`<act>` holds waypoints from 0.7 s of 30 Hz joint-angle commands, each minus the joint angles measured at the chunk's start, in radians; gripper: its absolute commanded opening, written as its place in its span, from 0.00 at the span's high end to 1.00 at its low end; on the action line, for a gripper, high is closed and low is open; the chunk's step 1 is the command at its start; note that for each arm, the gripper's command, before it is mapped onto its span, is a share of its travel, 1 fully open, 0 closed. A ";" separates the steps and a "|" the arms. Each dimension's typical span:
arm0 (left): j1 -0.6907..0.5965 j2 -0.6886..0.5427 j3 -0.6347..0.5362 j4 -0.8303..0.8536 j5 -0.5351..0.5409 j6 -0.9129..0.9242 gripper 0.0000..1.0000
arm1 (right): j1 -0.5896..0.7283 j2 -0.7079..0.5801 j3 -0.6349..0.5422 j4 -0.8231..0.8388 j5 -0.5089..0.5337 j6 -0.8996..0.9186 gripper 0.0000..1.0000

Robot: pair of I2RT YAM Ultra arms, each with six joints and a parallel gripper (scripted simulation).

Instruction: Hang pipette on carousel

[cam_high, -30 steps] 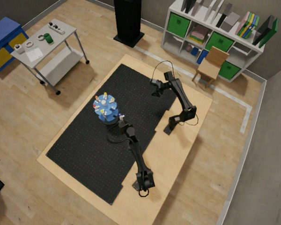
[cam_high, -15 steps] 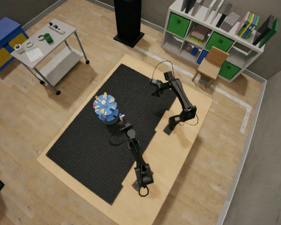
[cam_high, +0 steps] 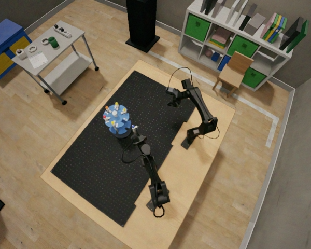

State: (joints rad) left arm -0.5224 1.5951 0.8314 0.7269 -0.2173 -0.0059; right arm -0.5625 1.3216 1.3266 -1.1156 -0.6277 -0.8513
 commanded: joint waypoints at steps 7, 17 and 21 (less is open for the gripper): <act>0.003 -0.005 0.014 0.032 0.000 0.006 0.88 | -0.009 -0.004 0.015 0.013 -0.020 -0.005 0.00; 0.013 -0.036 0.039 0.030 0.003 0.014 0.88 | -0.009 -0.004 0.015 0.013 -0.020 -0.005 0.00; 0.013 -0.040 0.046 -0.007 0.005 0.014 0.88 | -0.009 -0.004 0.015 0.013 -0.020 -0.005 0.00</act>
State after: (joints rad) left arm -0.5224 1.5856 0.8455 0.7246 -0.2173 -0.0036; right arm -0.5625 1.3216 1.3266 -1.1156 -0.6277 -0.8513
